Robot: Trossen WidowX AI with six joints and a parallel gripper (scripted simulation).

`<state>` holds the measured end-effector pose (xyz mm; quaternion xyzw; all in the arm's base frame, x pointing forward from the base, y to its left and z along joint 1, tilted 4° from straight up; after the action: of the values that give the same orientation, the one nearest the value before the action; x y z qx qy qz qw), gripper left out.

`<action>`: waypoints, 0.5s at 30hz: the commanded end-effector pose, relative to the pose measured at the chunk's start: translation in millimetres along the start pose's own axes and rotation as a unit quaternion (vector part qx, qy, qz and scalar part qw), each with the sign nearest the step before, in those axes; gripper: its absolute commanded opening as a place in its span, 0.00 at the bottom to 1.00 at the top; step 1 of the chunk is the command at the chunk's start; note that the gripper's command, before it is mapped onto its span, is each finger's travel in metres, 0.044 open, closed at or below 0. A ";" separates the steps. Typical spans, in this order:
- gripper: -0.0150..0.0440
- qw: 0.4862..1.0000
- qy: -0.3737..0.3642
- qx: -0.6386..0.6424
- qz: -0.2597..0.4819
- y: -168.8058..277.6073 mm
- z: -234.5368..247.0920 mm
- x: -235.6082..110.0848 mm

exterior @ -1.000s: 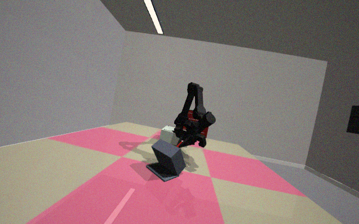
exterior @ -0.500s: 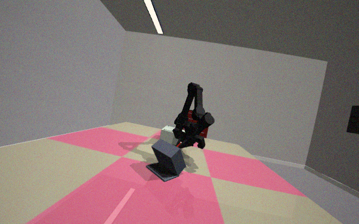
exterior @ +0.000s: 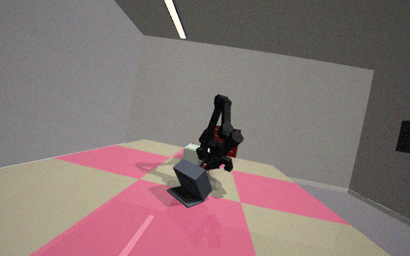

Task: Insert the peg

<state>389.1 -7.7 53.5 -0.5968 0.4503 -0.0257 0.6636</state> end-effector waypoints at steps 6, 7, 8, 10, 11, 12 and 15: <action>0.25 1.000 -0.001 -0.003 0.001 0.9 0.7 4.0; 0.25 1.000 -0.001 -0.003 0.001 0.9 0.7 4.1; 0.25 1.000 -0.001 -0.003 0.001 0.8 0.8 4.3; 0.25 1.000 0.001 -0.001 0.001 0.6 0.0 3.7; 0.25 1.000 0.001 -0.001 0.001 0.6 0.0 3.7; 0.25 1.000 0.001 -0.001 0.001 0.6 0.0 3.7; 0.25 1.000 0.001 -0.001 0.001 0.6 0.0 3.7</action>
<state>391.1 -9.6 50.9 -0.5970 0.4511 -0.0252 0.6629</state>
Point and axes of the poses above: the point midway between the two fingers, 35 mm back from their tips, its own x axis out along the fingers, its own z axis across the jaws, y = z × x, the point moved 2 cm from there along -x, back along the fingers, and after that the axes turned 15 degrees about -x, right-handed, at the moved point
